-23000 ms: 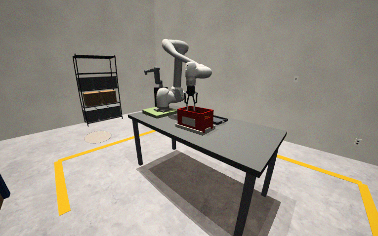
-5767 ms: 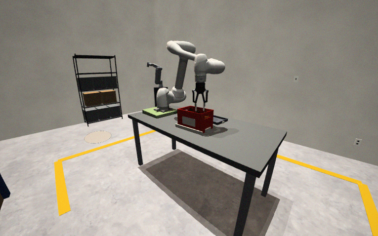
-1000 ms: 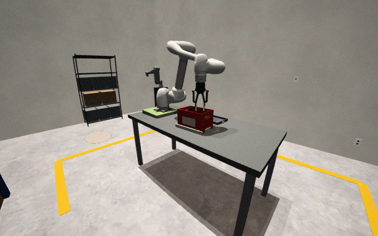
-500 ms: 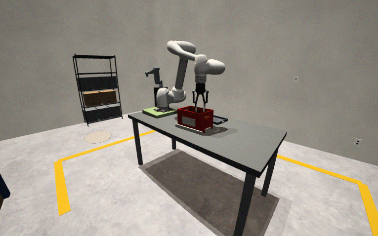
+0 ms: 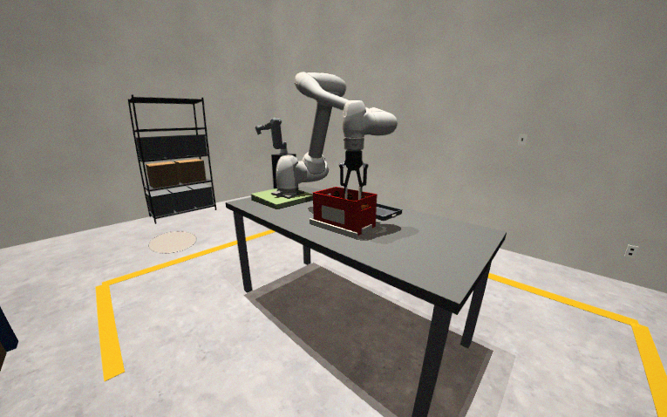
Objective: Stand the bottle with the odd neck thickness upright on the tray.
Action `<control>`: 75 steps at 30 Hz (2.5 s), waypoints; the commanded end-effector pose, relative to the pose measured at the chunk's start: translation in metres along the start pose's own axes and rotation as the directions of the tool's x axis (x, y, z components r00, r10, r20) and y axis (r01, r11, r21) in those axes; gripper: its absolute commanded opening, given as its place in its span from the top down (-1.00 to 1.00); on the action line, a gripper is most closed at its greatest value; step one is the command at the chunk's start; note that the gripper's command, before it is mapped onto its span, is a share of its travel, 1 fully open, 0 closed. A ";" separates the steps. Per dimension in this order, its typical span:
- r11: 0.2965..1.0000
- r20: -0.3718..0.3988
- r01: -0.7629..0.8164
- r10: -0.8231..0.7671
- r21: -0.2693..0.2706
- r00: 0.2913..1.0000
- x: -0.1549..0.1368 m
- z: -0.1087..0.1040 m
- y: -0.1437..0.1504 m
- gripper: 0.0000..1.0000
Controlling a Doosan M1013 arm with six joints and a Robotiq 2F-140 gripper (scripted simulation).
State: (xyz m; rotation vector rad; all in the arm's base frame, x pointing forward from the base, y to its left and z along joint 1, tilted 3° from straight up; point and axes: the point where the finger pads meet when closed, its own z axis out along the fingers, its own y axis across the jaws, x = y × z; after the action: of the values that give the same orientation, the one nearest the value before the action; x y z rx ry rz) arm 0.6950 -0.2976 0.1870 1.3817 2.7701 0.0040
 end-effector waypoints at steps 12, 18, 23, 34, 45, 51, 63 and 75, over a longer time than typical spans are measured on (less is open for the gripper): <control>1.000 -0.001 0.002 -0.002 -0.001 1.000 -0.001 0.020 -0.001 0.24; 1.000 -0.001 0.002 -0.002 -0.001 1.000 -0.001 0.024 -0.001 0.24; 1.000 -0.001 0.002 -0.002 -0.001 1.000 -0.001 0.025 -0.001 0.24; 1.000 -0.001 0.002 -0.002 -0.001 1.000 -0.001 0.025 -0.001 0.24; 1.000 -0.001 0.002 -0.002 -0.001 1.000 -0.001 0.025 -0.001 0.24; 1.000 -0.001 0.002 -0.002 -0.001 1.000 -0.001 0.025 -0.001 0.24; 1.000 -0.001 0.002 -0.002 -0.001 1.000 -0.001 0.025 -0.001 0.24; 1.000 -0.001 0.002 -0.002 -0.001 1.000 -0.001 0.025 -0.001 0.24</control>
State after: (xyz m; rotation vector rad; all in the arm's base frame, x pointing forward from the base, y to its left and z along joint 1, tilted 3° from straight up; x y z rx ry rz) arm 0.6959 -0.2980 0.1666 1.3818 2.7703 0.0040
